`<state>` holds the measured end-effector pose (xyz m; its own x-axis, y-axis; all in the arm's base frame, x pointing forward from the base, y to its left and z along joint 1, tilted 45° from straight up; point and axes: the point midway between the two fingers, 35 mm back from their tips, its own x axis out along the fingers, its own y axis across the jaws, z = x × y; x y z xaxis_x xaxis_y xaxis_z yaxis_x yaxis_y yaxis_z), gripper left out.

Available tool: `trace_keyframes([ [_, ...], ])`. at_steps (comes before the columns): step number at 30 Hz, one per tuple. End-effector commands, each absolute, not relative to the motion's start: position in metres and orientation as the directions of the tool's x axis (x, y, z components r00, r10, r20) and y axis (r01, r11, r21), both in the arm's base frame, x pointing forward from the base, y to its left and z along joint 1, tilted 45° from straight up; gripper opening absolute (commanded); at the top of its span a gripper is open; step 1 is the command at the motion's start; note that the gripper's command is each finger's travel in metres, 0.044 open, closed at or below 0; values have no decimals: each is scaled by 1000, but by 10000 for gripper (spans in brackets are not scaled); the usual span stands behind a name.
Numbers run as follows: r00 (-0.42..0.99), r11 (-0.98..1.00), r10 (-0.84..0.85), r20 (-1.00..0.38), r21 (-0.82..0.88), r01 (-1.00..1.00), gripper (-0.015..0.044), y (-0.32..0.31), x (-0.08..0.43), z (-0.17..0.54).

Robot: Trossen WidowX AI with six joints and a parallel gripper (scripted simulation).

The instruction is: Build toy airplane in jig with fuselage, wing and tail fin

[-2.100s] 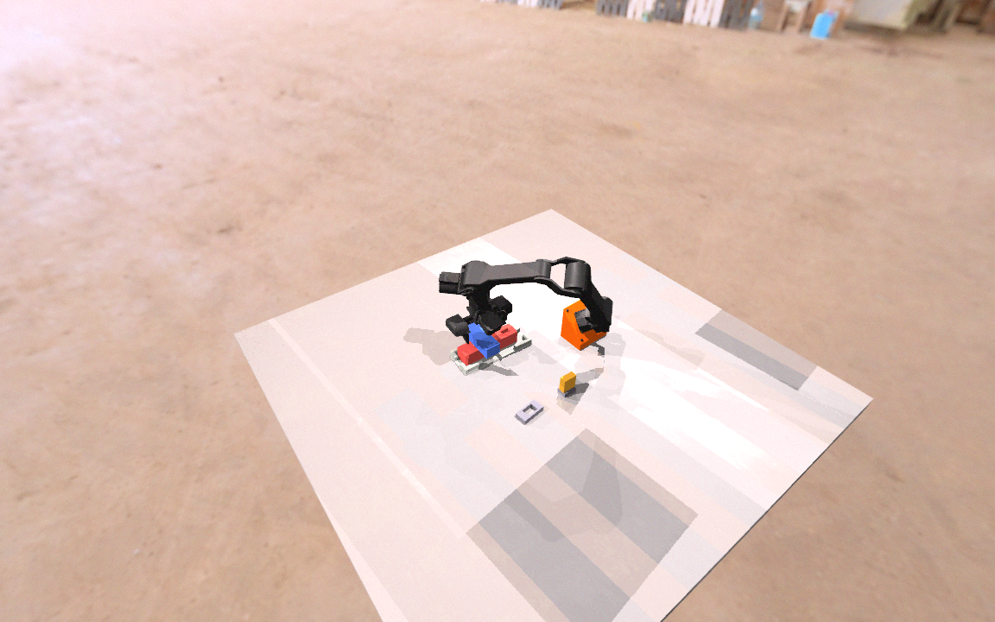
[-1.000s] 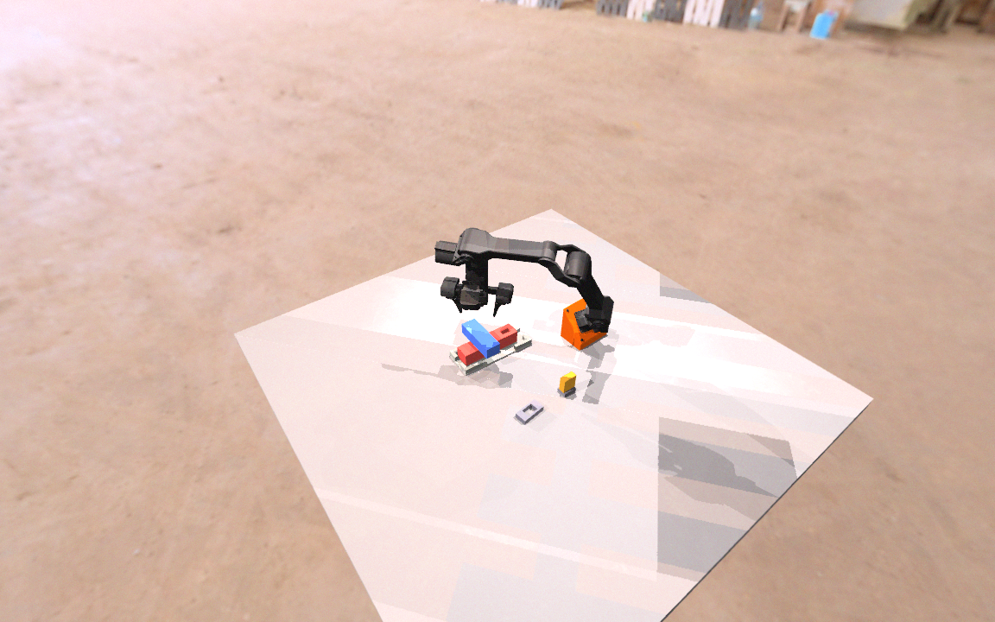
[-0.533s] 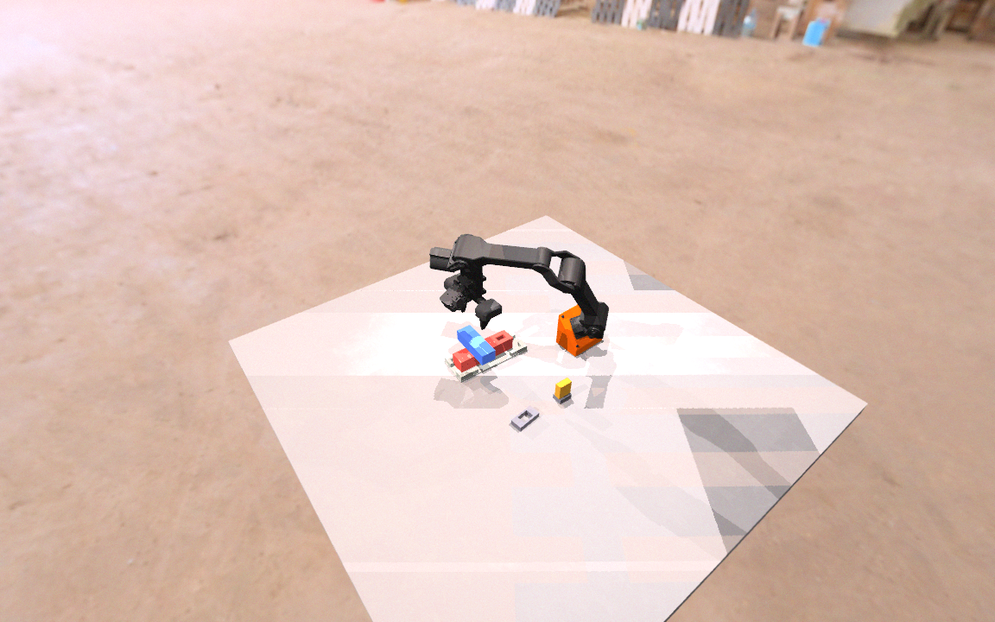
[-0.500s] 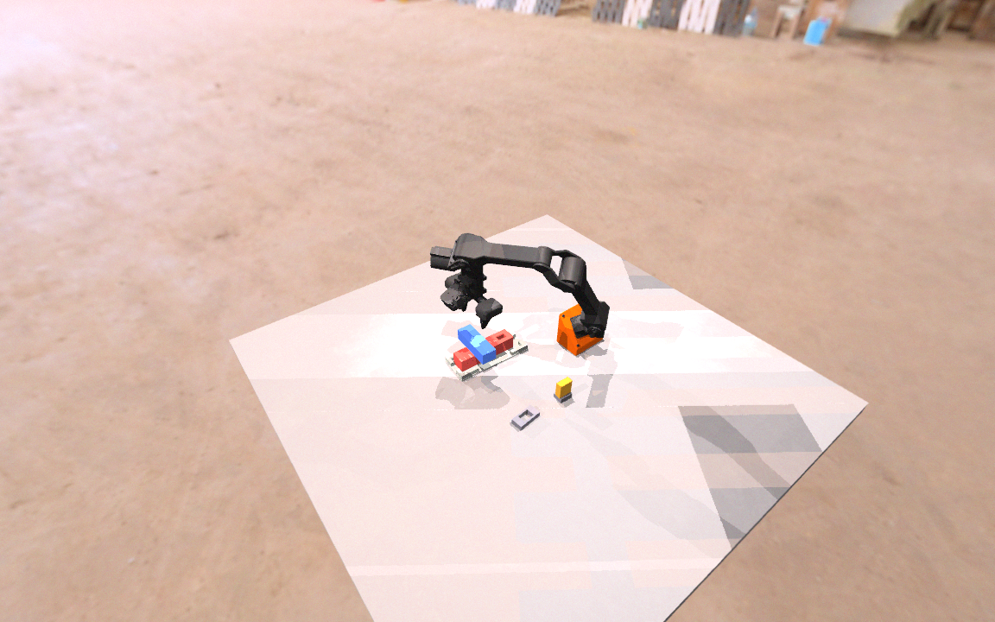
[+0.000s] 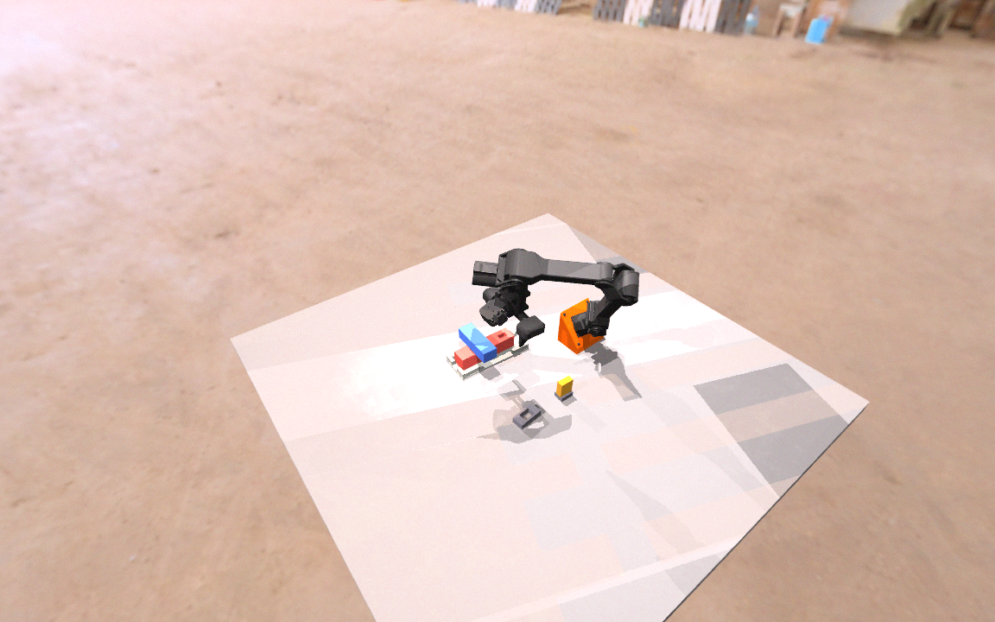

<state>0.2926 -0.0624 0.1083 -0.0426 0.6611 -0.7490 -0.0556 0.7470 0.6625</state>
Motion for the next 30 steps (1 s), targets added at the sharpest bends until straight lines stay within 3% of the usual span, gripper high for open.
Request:
trace_keyframes([
  [1,-32,746,664,-747,664,-38,440,-33,268,135],
  [11,4,743,670,-743,669,-25,440,36,191,175],
  [30,-93,708,698,-710,704,-61,440,86,186,124],
])
